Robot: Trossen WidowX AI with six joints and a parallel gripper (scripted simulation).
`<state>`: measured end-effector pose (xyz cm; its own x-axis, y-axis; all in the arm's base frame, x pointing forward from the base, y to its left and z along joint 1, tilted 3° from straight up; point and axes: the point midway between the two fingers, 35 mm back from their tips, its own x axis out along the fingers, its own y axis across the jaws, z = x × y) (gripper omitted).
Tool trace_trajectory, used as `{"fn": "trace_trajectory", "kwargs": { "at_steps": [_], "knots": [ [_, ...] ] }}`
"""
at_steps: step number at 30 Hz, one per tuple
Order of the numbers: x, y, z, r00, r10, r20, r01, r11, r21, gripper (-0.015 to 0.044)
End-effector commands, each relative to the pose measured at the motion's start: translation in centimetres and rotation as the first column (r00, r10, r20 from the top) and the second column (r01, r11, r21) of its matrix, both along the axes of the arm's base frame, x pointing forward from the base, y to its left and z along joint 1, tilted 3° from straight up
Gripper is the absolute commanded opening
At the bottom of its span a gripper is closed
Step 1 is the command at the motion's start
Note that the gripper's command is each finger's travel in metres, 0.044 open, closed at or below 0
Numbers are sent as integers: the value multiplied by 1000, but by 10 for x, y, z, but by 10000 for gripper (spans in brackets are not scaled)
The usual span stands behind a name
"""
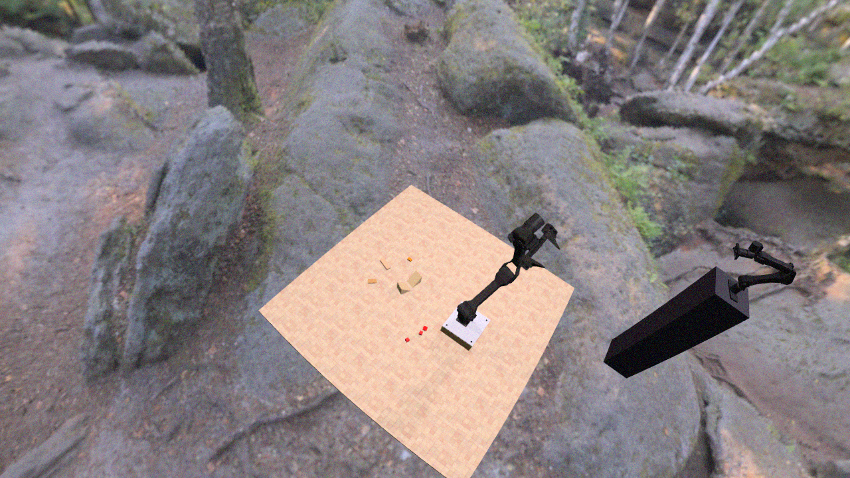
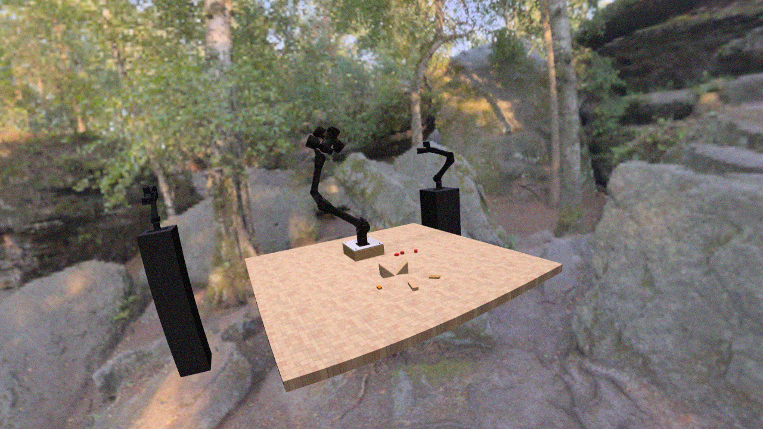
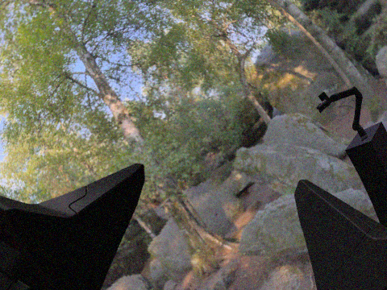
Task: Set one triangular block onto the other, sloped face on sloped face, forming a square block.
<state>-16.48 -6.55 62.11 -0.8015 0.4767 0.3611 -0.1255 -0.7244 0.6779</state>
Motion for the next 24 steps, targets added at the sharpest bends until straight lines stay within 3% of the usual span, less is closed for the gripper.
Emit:
{"fn": "trace_trajectory", "kwargs": {
  "at_steps": [1, 15, 24],
  "knots": [
    [1, 3, 1, 1000, -5, -3, 5, 1000, -2, 374],
    [97, 183, 10, 875, -469, -121, 445, 877, -180, 6],
    [203, 270, -17, 651, -754, -87, 704, 643, -302, 0]
  ]
}}
